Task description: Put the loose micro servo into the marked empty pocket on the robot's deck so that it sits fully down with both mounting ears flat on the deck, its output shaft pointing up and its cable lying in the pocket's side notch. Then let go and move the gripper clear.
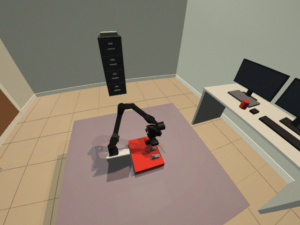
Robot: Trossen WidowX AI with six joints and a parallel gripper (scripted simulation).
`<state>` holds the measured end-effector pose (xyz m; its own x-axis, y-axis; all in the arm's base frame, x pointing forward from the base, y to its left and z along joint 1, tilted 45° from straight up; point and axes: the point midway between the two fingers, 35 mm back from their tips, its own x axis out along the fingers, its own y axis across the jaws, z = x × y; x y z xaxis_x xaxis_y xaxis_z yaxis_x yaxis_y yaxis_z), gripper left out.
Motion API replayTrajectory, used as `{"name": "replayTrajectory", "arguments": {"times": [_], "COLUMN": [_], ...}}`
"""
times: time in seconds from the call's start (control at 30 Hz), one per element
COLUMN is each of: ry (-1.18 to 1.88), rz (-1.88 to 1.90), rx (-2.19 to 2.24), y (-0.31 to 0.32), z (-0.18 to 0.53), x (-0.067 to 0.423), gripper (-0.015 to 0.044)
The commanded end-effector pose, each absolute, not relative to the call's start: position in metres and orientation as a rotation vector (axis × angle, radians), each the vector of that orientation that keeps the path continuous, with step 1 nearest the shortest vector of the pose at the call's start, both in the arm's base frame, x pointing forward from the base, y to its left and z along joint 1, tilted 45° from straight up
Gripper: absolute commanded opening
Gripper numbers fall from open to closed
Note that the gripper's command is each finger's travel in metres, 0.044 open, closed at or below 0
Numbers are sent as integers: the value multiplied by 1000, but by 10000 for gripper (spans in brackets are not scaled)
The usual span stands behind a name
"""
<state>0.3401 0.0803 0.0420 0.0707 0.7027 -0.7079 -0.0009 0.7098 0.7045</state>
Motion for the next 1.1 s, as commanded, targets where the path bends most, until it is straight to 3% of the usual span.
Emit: {"name": "replayTrajectory", "arguments": {"times": [0.0,0.13,0.63,0.77,0.93,1.07], "ry": [1415,1415,1416,1422,1425,1424], "rz": [584,584,582,574,574,579], "rx": [633,633,632,632,630,633], "y": [80,80,54,44,19,16], "z": [42,42,64,71,97,105], "x": [340,340,331,311,245,222], "gripper": [79,184,187,293,424,440]}}
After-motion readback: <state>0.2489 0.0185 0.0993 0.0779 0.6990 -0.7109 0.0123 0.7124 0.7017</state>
